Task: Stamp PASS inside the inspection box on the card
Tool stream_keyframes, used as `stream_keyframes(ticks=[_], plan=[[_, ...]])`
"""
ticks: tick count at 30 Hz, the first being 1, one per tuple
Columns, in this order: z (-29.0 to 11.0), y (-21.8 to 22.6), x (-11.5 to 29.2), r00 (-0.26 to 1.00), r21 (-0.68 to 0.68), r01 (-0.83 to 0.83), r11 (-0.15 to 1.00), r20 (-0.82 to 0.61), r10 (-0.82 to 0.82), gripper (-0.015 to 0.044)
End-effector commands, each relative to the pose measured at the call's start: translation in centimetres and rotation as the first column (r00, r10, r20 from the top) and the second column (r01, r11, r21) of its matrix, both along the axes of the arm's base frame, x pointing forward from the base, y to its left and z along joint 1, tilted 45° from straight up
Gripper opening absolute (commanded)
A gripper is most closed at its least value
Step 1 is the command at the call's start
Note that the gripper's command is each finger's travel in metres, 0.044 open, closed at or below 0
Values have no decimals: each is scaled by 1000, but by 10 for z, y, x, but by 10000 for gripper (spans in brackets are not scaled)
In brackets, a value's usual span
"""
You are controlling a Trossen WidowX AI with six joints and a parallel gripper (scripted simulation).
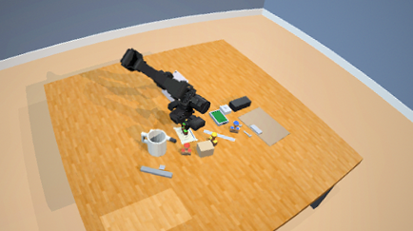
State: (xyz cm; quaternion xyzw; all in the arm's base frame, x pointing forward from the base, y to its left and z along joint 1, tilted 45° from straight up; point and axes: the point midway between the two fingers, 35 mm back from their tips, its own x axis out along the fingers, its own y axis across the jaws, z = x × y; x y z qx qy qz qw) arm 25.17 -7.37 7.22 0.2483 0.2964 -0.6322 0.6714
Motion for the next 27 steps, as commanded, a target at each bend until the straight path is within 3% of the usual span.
stream_keyframes(ticks=[1, 27], plan=[[3, 2, 1, 1000, -2, 2, 1000, 4, -2, 0], [32, 32, 2, 1000, 2, 2, 1000, 3, -2, 0]])
